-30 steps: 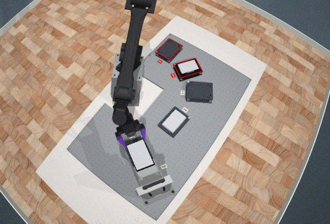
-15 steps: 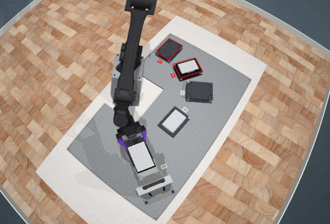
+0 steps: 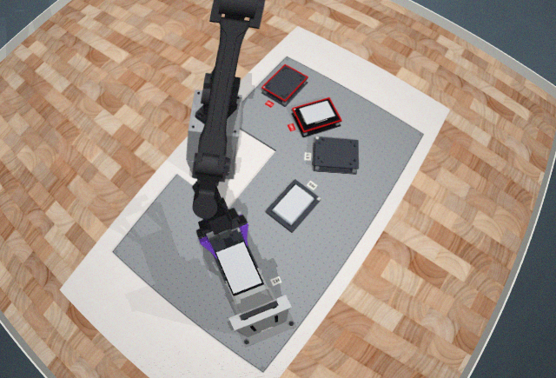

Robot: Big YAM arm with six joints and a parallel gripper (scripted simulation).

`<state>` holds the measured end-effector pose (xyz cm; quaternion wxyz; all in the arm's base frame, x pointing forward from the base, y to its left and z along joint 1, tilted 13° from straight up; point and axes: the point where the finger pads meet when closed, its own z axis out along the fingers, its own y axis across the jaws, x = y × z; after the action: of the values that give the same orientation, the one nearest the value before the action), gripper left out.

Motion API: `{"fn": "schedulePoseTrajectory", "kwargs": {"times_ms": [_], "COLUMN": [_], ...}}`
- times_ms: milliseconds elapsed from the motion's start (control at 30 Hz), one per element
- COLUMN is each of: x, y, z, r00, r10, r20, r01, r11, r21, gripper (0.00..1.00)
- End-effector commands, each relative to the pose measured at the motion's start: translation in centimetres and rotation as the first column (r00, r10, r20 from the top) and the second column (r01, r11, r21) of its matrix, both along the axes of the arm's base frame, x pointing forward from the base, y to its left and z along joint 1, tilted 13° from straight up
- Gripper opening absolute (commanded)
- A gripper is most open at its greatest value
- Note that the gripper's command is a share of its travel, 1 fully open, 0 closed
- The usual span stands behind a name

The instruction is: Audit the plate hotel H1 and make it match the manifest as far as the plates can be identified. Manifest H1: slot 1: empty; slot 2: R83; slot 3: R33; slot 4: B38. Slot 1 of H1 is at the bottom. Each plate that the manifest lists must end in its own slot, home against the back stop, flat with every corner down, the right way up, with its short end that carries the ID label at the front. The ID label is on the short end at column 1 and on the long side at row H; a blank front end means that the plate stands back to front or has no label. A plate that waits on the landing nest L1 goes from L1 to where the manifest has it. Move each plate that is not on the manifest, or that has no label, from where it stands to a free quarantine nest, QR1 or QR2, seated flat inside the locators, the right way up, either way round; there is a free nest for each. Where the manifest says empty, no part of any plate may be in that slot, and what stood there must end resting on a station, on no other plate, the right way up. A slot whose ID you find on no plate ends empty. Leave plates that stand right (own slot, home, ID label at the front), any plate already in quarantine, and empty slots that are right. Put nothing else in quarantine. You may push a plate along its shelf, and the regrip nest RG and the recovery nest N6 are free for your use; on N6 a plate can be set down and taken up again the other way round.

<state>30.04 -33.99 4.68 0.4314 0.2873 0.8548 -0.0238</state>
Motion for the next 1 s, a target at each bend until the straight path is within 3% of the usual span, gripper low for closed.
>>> {"fn": "schedulePoseTrajectory", "kwargs": {"times_ms": [0,167,200,833,867,967], "x": [1.9,2.0,1.2,1.2,2.1,2.4], "y": [-2.2,-2.6,-1.7,-1.7,-2.6,-2.5], "z": [2.6,2.3,1.8,1.9,2.8,2.2], "r00": [0.999,0.999,1.000,1.000,0.999,0.999], "r10": [0.003,-0.005,-0.002,-0.002,-0.001,0.002], "r20": [0.046,0.043,0.029,0.029,0.048,0.044], "r01": [0.000,0.007,0.003,0.003,0.004,0.000], "r11": [0.998,0.998,0.999,0.999,0.998,0.998], "r21": [-0.064,-0.058,-0.046,-0.046,-0.067,-0.058], "gripper": [0.86,0.86,0.86,0.86,0.86,0.86]}}
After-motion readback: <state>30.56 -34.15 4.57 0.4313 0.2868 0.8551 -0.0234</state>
